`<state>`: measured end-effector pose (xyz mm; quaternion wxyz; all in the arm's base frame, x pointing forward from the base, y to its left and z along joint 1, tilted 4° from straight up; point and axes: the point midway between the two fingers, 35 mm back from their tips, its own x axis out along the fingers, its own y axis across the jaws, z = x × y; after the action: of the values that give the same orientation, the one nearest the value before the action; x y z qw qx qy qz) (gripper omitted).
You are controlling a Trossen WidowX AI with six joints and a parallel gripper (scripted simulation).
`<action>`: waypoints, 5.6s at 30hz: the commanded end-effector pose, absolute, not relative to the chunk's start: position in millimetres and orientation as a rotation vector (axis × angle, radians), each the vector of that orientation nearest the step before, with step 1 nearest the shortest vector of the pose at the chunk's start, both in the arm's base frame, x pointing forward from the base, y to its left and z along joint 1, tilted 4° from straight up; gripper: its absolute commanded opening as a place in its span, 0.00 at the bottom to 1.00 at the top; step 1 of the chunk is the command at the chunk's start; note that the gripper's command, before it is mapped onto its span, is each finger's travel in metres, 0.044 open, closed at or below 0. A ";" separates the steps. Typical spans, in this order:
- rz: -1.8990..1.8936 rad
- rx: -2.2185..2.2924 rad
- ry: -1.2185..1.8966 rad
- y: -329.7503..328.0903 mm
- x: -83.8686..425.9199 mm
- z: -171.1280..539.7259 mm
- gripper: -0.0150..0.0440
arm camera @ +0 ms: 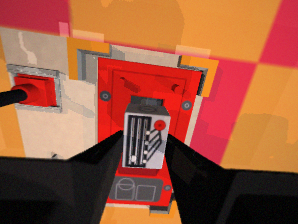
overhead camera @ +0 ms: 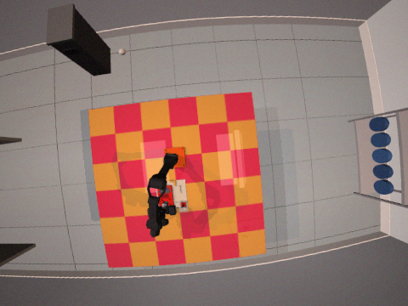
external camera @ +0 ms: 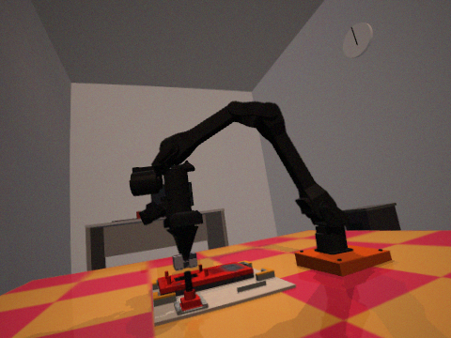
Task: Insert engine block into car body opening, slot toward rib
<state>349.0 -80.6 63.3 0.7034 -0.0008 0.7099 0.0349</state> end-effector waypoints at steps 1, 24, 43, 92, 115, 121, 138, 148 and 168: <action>0.081 -0.011 1.578 -81.2 349.3 63.4 0.52; 0.016 0.054 1.581 -81.0 349.0 62.0 0.52; 0.051 0.019 1.580 -80.9 349.1 57.3 0.52; 0.061 0.009 1.579 -80.5 349.2 45.0 0.52; 0.058 0.012 1.580 -80.3 349.2 39.2 0.52; 0.059 0.016 1.580 -79.8 348.9 39.3 0.66; 0.059 0.016 1.580 -79.8 348.9 39.3 1.00; 0.057 0.013 1.580 -81.0 348.5 53.2 0.87; 0.057 0.013 1.580 -81.0 348.5 53.2 0.25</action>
<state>348.9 -80.5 52.8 0.7042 0.0082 0.7095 0.0259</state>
